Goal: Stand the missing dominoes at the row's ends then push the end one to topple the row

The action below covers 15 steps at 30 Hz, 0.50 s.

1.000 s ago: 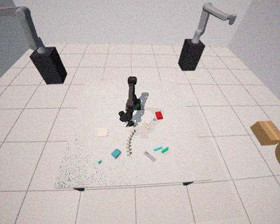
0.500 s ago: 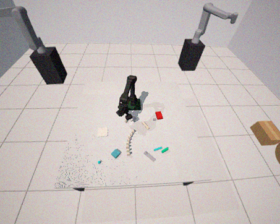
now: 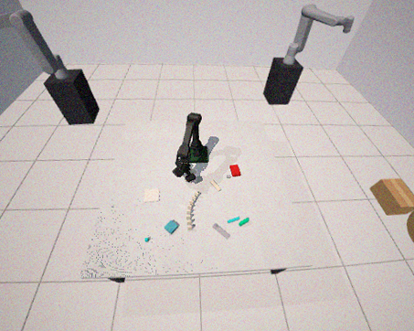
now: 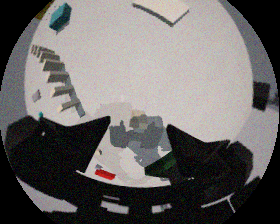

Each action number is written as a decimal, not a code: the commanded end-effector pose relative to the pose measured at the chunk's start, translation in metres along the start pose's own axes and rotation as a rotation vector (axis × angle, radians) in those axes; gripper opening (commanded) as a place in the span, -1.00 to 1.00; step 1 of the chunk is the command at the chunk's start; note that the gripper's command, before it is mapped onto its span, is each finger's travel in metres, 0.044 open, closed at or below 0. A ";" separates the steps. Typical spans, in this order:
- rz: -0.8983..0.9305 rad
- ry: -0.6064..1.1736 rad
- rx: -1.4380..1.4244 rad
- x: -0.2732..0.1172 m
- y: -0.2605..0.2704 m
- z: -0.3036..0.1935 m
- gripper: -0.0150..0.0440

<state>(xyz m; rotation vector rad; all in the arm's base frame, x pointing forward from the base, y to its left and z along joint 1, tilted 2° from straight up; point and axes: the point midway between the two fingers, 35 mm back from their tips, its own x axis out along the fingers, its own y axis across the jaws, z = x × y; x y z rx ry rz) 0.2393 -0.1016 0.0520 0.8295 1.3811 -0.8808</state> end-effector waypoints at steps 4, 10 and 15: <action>0.007 0.001 0.000 0.011 0.001 0.000 1.00; 0.007 0.001 0.000 0.020 0.001 0.000 1.00; 0.007 0.001 0.000 0.020 0.001 -0.001 0.73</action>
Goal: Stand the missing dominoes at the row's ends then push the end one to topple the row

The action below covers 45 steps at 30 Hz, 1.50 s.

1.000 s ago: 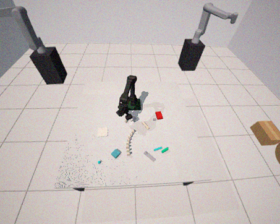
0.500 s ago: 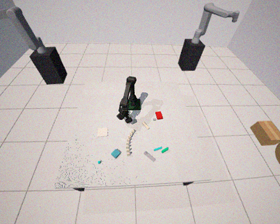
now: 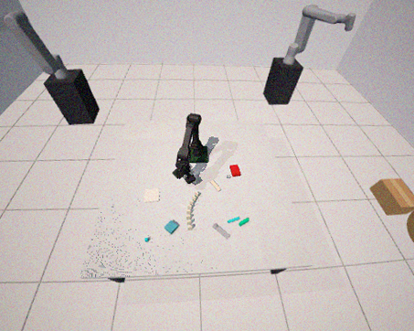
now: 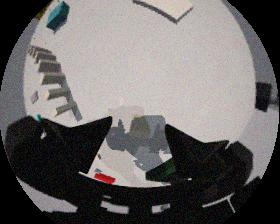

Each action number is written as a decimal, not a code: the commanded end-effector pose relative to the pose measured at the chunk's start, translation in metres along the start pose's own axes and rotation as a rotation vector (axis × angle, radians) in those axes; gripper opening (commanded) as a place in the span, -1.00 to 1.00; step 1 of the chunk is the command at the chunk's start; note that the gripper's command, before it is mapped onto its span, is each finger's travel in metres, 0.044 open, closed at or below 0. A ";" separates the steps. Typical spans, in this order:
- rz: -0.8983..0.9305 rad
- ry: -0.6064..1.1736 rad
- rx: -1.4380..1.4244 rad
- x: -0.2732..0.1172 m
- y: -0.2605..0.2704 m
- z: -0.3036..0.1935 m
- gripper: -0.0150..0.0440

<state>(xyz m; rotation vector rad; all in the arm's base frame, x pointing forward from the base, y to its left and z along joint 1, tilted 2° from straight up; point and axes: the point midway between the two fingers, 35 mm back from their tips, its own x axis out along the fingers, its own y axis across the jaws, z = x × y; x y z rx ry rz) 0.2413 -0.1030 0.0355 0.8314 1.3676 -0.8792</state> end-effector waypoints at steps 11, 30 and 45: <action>-0.001 0.011 -0.002 0.003 -0.001 -0.002 -0.13; -0.008 0.001 0.013 -0.115 0.001 0.004 -0.13; 0.013 0.011 -0.432 -0.138 0.108 -0.017 -0.13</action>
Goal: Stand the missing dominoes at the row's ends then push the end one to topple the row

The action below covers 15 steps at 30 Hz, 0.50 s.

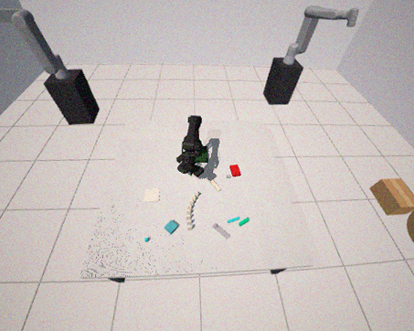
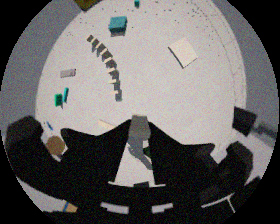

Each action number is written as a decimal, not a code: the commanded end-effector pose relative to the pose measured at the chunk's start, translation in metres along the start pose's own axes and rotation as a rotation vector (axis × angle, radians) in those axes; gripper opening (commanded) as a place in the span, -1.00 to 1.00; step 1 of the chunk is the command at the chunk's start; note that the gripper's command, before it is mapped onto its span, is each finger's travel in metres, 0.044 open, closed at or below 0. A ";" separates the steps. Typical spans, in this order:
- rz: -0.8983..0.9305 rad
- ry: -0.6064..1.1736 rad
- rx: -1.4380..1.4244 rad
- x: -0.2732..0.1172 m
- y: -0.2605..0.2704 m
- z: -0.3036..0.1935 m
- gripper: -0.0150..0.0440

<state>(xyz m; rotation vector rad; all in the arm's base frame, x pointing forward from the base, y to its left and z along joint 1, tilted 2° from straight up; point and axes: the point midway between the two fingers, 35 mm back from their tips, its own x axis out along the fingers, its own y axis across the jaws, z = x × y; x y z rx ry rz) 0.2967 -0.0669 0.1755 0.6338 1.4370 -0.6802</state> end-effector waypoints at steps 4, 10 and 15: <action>0.012 0.016 -0.270 0.005 0.073 -0.008 -0.13; 0.012 0.016 -0.270 0.011 0.074 -0.007 -0.13; 0.012 0.016 -0.270 0.034 0.077 -0.004 -0.13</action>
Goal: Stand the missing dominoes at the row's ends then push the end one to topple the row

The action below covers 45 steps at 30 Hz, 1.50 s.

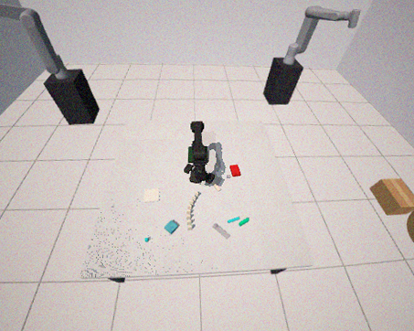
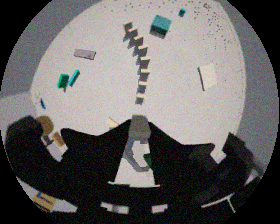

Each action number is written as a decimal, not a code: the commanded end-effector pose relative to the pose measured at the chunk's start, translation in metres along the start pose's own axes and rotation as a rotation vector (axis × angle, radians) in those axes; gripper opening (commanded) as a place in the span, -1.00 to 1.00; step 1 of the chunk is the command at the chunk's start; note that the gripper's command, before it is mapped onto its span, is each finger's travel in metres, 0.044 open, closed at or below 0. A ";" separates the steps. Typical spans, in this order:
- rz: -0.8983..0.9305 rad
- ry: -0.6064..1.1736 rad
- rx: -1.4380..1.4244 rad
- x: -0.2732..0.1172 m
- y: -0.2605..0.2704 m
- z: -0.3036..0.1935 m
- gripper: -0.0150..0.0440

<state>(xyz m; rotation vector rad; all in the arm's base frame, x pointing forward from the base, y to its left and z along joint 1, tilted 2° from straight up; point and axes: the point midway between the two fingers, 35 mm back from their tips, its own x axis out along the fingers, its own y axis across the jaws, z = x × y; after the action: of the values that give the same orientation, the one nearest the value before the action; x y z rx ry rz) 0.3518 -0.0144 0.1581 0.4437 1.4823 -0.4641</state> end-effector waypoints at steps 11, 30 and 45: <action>-0.010 0.021 -0.008 0.067 0.002 0.000 -0.13; -0.011 0.021 -0.008 0.121 -0.003 -0.008 -0.13; -0.011 0.021 -0.008 0.121 -0.003 -0.008 0.58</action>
<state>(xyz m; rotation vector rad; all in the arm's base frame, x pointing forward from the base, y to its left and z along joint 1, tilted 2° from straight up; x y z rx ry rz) 0.3481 -0.0155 0.0382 0.4383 1.5038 -0.4671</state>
